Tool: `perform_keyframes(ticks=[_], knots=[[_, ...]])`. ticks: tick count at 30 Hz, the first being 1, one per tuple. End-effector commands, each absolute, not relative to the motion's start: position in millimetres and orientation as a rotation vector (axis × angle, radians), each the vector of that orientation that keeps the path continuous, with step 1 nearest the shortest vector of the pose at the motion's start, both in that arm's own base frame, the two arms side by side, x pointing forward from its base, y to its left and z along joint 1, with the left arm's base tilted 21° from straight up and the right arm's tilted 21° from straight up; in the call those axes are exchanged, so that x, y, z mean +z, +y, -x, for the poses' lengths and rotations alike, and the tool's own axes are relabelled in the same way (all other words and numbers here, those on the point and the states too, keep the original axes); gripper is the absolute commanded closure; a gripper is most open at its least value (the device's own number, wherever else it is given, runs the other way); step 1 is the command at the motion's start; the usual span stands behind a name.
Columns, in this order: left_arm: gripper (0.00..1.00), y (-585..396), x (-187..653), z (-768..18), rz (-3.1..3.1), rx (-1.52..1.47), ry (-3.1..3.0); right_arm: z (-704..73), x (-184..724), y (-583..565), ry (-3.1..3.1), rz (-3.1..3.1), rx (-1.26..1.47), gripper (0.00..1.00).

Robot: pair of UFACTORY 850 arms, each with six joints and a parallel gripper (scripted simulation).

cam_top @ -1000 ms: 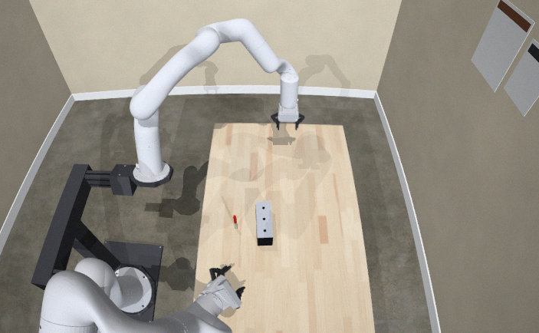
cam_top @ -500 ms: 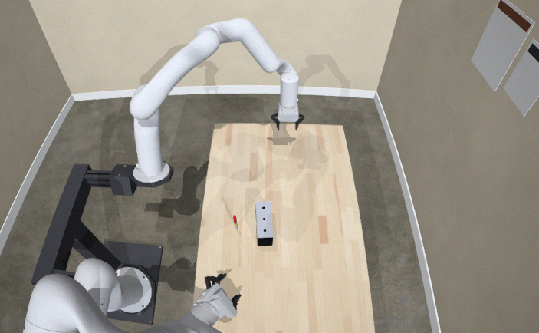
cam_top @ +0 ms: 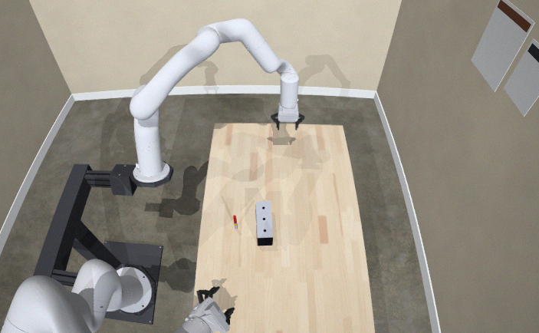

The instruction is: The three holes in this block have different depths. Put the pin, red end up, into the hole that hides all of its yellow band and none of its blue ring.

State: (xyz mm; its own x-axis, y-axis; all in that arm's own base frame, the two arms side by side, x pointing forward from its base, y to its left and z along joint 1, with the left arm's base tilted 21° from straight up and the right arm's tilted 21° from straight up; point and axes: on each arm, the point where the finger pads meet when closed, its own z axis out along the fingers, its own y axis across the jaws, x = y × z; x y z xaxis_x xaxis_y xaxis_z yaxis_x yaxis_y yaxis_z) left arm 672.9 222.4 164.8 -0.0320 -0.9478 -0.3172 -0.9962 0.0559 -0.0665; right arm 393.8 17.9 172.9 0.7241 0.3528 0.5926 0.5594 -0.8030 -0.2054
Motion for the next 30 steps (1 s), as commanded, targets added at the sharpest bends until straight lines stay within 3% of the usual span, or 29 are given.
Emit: perform_keyframes(ticks=[1, 30], knots=[[0.00, 222, 166, -674, 1.968, 0.249, 2.059, -372, 201, -31, -0.707, 2.557, -0.772, 0.00], [0.00, 222, 166, -674, 1.968, 0.249, 2.059, -349, 227, -79, -0.707, 2.556, -0.772, 0.00]])
